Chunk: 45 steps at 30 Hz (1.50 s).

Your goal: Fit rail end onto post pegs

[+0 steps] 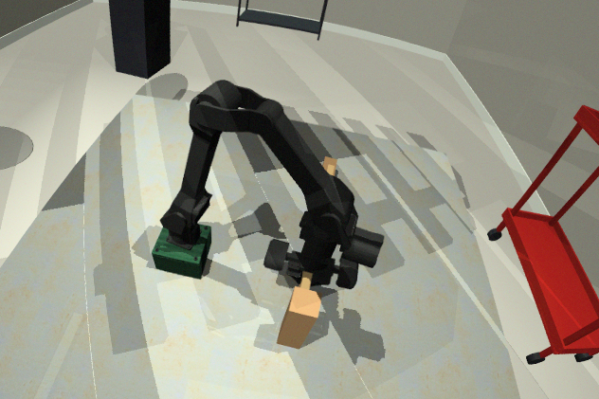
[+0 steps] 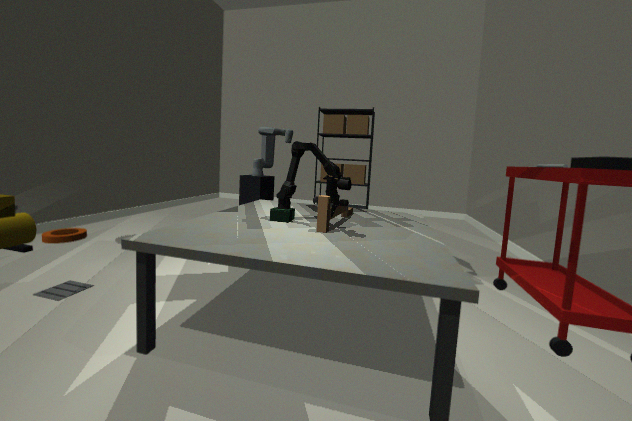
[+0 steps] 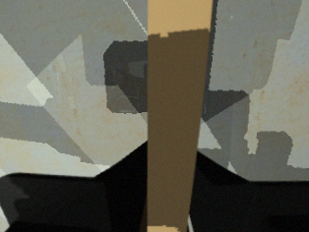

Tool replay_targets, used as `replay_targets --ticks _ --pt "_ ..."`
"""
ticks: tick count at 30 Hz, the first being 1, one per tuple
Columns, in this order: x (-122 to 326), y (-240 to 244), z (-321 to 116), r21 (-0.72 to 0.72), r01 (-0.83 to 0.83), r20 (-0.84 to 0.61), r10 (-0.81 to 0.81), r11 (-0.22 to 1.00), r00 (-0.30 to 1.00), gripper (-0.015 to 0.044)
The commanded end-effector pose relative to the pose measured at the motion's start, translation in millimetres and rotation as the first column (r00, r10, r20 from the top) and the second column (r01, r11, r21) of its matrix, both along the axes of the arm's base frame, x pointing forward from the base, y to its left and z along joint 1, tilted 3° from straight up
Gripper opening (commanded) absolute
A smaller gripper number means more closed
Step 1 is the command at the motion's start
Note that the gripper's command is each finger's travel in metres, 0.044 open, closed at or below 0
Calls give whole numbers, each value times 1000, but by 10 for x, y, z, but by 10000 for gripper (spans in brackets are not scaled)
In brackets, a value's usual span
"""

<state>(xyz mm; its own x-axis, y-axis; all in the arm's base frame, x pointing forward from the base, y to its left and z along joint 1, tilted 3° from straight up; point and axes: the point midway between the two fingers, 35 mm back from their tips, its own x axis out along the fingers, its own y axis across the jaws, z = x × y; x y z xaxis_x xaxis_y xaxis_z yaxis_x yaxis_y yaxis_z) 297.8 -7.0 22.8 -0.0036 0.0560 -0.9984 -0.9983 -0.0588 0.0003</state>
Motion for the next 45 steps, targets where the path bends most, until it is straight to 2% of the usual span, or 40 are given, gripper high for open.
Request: replay_targets --ticks 1,45 --pt "11 -4 19 -5 2 4 -2 1000 1000 0" --pt "7 3 0 -5 2 4 -2 1000 1000 0"
